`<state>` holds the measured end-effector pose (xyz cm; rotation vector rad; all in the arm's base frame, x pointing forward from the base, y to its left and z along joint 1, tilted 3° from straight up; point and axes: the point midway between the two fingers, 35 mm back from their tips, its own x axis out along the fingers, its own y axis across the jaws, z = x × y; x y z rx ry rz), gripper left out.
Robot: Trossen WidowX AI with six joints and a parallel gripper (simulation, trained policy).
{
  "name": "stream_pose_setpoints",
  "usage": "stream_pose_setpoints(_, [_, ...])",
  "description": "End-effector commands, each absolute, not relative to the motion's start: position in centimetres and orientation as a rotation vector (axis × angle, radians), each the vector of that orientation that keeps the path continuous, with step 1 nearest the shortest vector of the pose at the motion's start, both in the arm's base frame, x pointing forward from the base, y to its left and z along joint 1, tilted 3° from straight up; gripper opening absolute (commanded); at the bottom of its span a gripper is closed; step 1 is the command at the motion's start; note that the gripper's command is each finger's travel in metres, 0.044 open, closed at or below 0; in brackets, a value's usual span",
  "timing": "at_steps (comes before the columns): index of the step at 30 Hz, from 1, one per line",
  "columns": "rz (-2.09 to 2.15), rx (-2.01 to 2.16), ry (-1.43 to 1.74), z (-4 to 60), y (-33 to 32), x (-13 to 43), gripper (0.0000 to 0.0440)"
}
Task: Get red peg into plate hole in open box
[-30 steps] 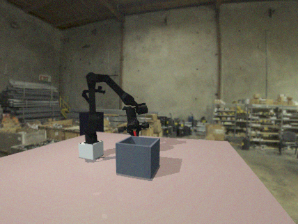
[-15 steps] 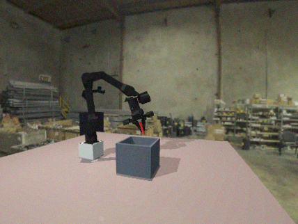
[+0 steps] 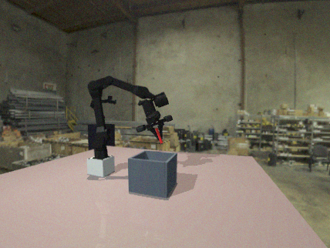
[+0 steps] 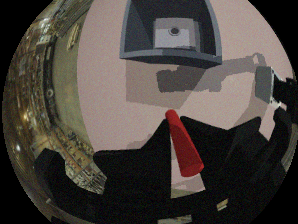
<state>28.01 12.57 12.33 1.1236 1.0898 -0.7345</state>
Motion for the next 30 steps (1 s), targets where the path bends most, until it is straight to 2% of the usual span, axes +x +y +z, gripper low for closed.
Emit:
stream_pose_setpoints(1, [-0.748, 1.115, 1.066, 13.0, 11.2, 28.6, 0.0000])
stream_pose_setpoints(30, [-0.932, 1.043, 1.095, 11.8, 2.3, 29.9, 0.0000])
